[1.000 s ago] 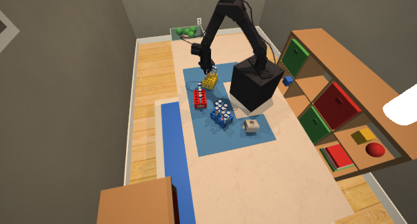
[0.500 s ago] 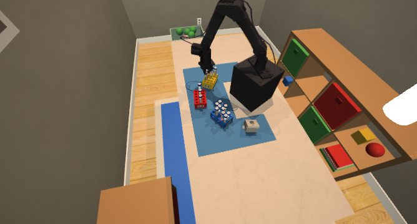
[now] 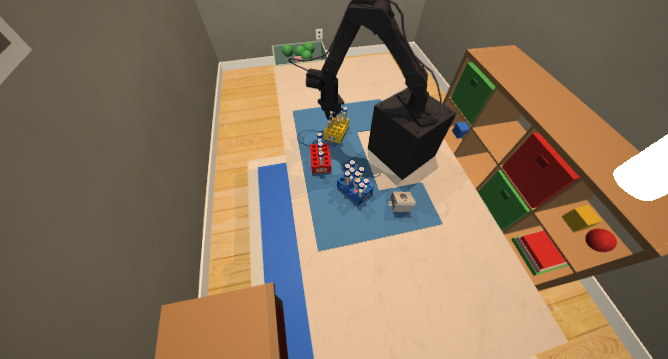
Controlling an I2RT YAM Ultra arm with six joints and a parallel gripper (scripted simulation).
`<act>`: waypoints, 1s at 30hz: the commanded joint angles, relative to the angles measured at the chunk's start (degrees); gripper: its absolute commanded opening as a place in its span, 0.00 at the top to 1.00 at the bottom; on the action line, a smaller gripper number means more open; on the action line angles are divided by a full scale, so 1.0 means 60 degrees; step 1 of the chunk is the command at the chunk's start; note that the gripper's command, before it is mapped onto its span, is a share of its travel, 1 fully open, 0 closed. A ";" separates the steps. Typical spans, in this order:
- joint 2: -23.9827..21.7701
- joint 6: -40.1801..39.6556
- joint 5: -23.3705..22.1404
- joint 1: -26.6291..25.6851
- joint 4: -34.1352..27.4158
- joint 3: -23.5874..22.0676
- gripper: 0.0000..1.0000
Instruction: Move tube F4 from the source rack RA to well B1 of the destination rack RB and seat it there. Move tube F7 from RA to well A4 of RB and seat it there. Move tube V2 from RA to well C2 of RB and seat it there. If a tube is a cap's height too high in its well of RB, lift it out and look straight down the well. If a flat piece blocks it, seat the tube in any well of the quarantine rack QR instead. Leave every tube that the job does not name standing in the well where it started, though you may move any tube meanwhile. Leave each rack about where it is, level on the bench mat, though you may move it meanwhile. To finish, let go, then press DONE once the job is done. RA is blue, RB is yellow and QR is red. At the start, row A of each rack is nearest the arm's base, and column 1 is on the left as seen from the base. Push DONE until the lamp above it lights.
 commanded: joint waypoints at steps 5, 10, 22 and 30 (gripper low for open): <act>-0.0453 0.0078 0.0016 0.0125 -0.0399 -0.0048 0.70; -0.0764 0.0083 0.0019 0.0128 -0.0704 -0.0193 0.70; -0.1666 0.0123 0.0020 0.0159 -0.1544 -0.0055 0.70; -0.2146 0.0013 0.0017 0.0025 -0.2161 0.0308 0.70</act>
